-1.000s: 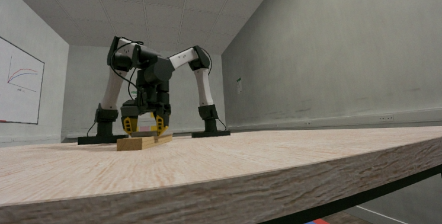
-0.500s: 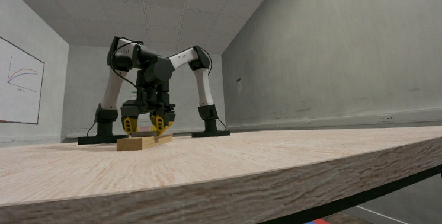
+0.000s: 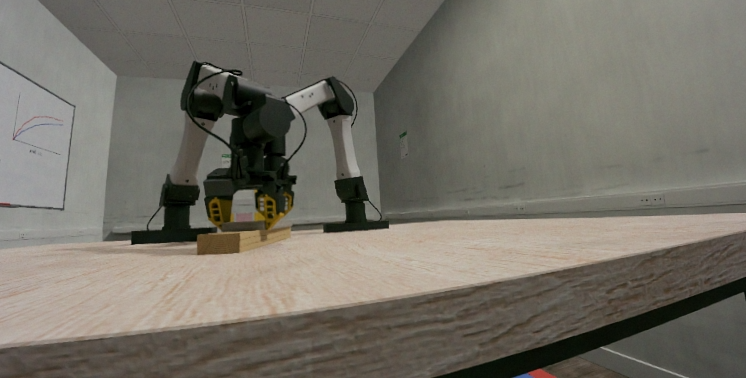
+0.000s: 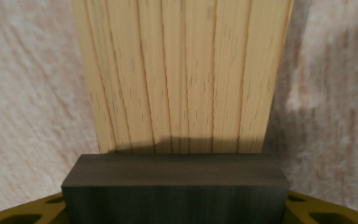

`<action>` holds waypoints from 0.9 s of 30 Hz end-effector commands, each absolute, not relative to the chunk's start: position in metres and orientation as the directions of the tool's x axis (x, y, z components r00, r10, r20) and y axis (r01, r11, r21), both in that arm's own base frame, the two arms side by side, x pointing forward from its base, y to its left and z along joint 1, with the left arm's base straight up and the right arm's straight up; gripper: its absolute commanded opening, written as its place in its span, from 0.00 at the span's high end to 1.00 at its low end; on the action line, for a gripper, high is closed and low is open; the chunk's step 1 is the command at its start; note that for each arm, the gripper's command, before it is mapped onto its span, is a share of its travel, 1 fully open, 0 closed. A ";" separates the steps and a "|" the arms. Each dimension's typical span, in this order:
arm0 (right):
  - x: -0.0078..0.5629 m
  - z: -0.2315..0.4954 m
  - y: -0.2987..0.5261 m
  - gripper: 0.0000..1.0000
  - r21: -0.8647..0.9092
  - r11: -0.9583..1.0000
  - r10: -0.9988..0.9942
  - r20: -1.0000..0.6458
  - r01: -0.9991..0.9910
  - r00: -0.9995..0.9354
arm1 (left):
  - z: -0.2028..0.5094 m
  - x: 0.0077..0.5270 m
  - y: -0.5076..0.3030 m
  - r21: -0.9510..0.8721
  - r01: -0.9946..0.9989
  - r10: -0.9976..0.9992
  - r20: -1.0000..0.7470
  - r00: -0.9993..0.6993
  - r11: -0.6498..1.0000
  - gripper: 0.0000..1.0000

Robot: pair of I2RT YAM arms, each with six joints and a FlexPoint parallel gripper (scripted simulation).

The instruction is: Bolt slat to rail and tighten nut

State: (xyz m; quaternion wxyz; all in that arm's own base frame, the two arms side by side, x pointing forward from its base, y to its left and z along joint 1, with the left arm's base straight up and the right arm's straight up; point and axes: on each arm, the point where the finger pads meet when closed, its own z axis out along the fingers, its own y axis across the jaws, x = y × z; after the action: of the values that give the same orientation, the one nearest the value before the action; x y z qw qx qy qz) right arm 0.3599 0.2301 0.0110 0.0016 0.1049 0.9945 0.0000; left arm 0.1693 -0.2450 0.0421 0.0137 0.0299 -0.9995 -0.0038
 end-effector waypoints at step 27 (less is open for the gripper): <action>0.363 0.018 0.233 0.33 0.016 0.978 0.209 -0.019 0.209 -0.978 | 0.056 0.176 -0.251 -0.025 -0.262 -0.262 -0.016 -0.965 0.965 0.64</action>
State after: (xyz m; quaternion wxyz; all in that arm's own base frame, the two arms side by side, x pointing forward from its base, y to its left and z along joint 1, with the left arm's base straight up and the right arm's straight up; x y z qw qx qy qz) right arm 0.3599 0.2301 0.0110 0.0016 0.1049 0.9945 0.0000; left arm 0.1714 -0.2436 0.0421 0.0065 0.1328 -0.9911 -0.0087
